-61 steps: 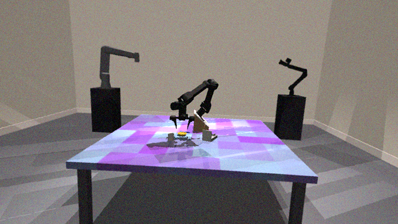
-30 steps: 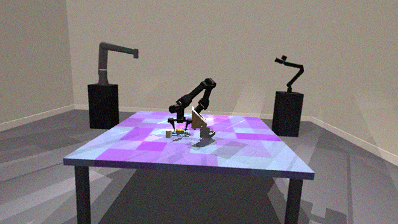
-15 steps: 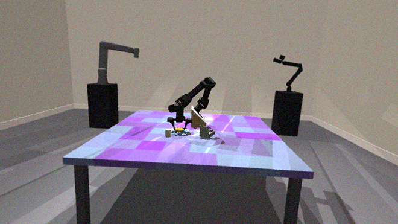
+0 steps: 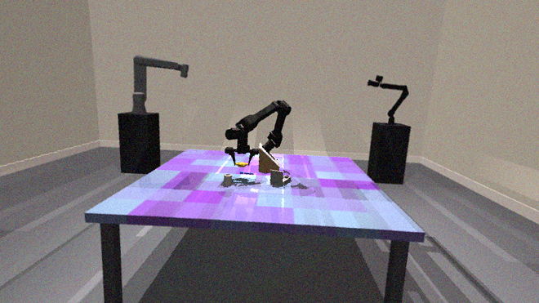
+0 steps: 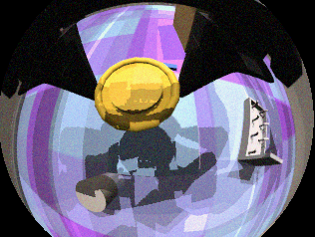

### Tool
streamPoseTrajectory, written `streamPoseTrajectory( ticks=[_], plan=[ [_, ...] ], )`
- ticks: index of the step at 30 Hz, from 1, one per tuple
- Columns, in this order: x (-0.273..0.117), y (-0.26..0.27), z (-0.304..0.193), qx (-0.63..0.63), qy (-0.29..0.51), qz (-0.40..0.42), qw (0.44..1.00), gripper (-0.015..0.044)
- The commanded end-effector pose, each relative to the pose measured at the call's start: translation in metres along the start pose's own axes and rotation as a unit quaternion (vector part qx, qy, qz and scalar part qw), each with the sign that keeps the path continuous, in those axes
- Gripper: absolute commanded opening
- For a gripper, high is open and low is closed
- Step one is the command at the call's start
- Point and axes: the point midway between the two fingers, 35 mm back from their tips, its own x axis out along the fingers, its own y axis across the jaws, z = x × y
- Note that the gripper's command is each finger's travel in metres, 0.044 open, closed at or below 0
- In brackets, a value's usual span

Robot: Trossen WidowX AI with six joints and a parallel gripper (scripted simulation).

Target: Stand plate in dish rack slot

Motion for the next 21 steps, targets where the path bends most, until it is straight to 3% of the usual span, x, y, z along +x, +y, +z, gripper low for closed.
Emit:
streamPoseTrajectory(
  ticks=[1, 21],
  plan=[
    [-0.021, -0.001, 0.001, -0.002, 0.002, -0.001, 1.000, 0.0000],
    [-0.105, -0.003, 0.004, -0.003, 0.003, 0.001, 1.000, 0.0000]
  ],
)
